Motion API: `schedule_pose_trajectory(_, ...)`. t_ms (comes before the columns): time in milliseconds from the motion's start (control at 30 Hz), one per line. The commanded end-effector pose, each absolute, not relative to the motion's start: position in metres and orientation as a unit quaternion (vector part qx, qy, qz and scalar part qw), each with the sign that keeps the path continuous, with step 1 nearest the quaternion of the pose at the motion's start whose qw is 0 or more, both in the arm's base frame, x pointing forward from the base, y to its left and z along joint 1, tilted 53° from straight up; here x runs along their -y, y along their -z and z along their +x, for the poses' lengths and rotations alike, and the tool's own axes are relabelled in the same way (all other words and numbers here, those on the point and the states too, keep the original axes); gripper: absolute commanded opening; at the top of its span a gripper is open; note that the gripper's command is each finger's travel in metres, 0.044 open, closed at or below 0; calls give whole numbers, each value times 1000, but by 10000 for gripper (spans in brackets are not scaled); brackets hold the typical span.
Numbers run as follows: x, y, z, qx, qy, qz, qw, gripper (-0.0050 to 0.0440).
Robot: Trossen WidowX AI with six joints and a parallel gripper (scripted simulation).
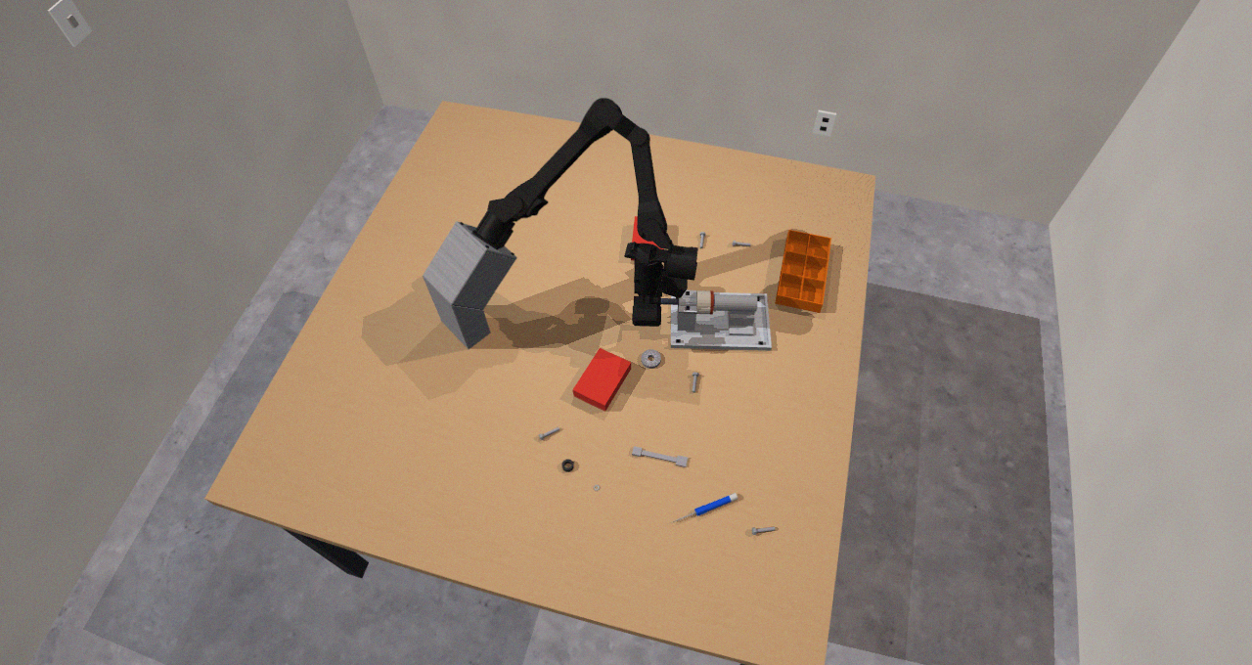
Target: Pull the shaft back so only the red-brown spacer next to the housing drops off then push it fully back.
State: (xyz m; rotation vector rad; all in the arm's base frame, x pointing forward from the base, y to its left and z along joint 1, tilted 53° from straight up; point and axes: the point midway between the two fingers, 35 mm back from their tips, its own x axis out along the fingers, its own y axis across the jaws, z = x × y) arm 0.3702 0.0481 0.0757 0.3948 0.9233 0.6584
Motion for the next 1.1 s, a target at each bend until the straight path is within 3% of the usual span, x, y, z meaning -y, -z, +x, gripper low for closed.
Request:
schedule_pose_trajectory(0,-48,-75,368,-435,-311,185,824,0)
schedule_pose_trajectory(1067,-49,-73,366,-435,-311,185,824,0)
